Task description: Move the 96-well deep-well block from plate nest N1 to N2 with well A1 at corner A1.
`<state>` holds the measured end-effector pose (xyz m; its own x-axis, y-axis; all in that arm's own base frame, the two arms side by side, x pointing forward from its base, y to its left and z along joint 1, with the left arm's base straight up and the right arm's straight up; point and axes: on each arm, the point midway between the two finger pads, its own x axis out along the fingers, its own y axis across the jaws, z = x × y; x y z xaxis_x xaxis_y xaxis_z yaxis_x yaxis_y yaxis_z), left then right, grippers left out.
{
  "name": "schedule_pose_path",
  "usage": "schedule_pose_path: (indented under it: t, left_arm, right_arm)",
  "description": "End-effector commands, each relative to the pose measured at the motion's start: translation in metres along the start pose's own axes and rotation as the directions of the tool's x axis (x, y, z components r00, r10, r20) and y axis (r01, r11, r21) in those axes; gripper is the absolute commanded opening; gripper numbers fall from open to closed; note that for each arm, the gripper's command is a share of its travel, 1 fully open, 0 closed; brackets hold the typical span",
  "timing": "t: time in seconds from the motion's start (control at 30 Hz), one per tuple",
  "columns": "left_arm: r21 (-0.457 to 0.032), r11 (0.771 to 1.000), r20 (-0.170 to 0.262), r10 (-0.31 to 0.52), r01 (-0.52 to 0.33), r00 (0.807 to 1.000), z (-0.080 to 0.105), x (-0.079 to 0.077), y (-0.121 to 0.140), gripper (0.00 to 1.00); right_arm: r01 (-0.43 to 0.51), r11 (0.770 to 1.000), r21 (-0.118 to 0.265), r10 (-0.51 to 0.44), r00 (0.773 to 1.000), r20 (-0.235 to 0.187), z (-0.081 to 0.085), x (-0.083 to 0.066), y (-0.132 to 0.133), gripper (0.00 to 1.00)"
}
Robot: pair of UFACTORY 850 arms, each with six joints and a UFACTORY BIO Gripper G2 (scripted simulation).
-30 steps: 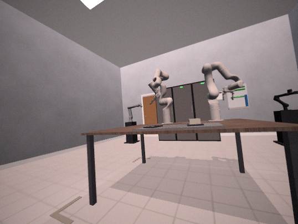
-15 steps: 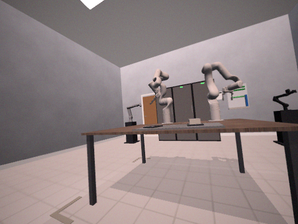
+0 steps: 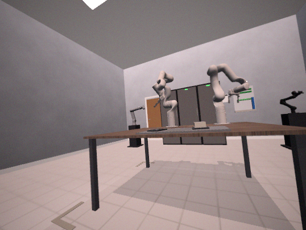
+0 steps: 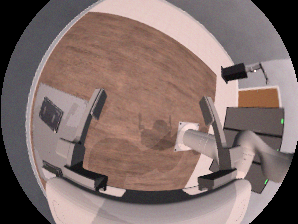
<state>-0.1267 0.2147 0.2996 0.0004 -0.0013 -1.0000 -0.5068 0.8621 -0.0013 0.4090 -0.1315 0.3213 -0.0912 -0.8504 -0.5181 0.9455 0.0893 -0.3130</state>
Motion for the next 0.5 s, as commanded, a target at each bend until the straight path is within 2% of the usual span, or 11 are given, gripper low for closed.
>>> schedule_pose_path:
  t: [0.0, 0.1, 0.2, 0.23, 0.3, 0.4, 0.47]
  left_arm:
    - [0.0, 1.0, 0.0, 0.001, -0.001, 1.0, 0.0, 0.0, 0.0, 1.0]
    - [0.0, 1.0, 0.0, 0.001, -0.001, 1.0, 0.0, 0.0, 0.0, 1.0]
    - [0.0, 1.0, 0.0, 0.001, -0.001, 1.0, 0.0, 0.0, 0.0, 1.0]
    - [0.0, 1.0, 0.0, 0.001, -0.001, 1.0, 0.0, 0.0, 0.0, 1.0]
    - [0.0, 1.0, 0.0, 0.001, -0.001, 1.0, 0.0, 0.0, 0.0, 1.0]
    - [0.0, 1.0, 0.0, 0.001, -0.001, 1.0, 0.0, 0.0, 0.0, 1.0]
    - [0.0, 1.0, 0.0, 0.001, -0.001, 1.0, 0.0, 0.0, 0.0, 1.0]
  right_arm:
    - [-0.031, 1.0, -0.002, 0.031, 0.999, 0.014, 0.001, -0.002, 0.005, 0.37]
    - [-0.108, 0.994, 0.009, 0.107, 0.993, 0.058, 0.004, 0.002, 0.019, 0.37]
    - [-0.108, 0.994, 0.009, 0.107, 0.993, 0.058, 0.006, 0.004, 0.025, 0.37]
    - [-0.137, 0.991, 0.008, 0.136, 0.988, 0.074, 0.006, 0.004, 0.03, 0.37]
    - [-0.137, 0.991, 0.008, 0.136, 0.988, 0.074, 0.006, 0.004, 0.03, 0.37]
    - [-0.214, 0.977, 0.005, 0.212, 0.97, 0.115, 0.009, 0.005, 0.045, 0.37]
    - [-0.214, 0.977, 0.005, 0.212, 0.97, 0.115, 0.01, 0.005, 0.05, 0.37]
